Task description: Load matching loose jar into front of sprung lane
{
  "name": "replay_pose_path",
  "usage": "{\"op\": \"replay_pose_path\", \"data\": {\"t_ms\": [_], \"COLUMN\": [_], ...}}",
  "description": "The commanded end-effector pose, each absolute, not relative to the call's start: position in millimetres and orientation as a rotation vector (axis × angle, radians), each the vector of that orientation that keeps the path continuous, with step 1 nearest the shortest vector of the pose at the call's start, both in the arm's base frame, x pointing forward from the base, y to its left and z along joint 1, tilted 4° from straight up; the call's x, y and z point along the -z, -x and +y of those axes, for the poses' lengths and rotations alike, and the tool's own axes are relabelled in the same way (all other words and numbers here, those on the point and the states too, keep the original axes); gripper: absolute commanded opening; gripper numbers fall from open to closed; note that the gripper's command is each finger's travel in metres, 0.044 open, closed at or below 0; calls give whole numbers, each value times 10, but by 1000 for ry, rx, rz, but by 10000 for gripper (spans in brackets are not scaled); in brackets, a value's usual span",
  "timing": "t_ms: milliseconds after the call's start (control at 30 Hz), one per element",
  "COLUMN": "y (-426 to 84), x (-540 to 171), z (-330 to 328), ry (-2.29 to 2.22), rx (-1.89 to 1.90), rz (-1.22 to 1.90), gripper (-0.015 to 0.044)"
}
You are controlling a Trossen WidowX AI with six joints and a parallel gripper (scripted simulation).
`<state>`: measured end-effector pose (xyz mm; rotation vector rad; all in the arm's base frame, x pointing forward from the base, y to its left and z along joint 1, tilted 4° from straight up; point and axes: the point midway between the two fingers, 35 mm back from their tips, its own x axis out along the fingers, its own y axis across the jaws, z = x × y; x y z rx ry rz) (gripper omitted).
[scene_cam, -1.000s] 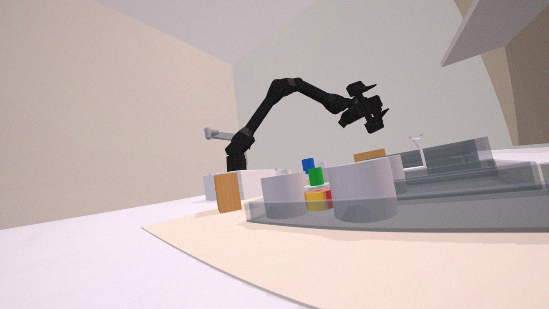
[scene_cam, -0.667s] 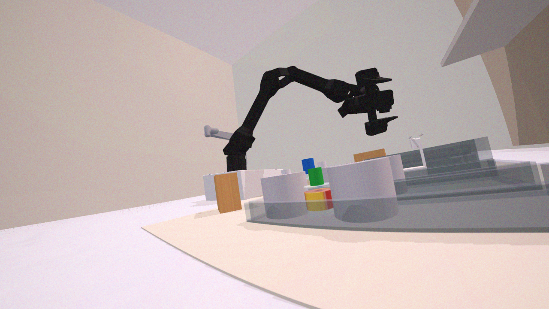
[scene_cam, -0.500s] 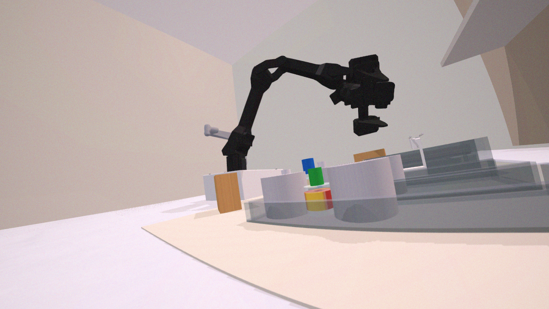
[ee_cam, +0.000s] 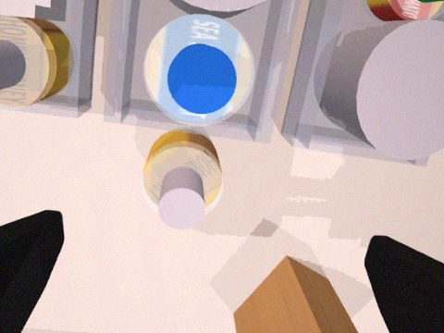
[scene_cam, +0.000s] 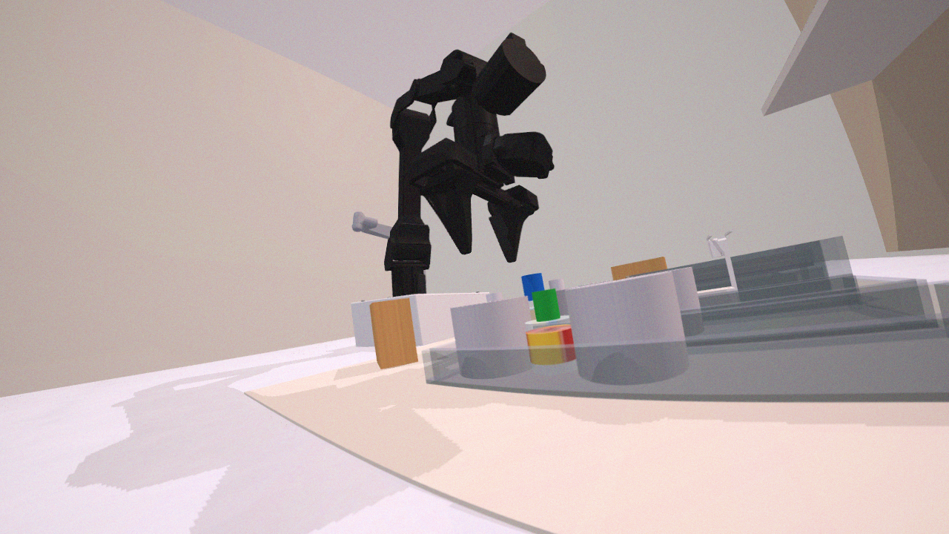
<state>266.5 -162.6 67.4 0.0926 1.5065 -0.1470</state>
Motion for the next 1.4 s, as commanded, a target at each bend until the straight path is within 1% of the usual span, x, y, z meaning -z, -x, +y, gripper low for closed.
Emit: {"op": "replay_pose_path", "data": {"t_ms": [0,100,200,533,1367], "y": [-2570,-2561,-2579,-2587,-2609], "x": [-704,-679,-435,-221,95], "z": [-1546,-1534,-1526,-1512,-1501], "ry": [-158,-159,-159,-159,-159], "rx": [107,107,106,106,106], "rz": [1489,1489,1489,1489,1490], "gripper": [440,440,440,440,440]}}
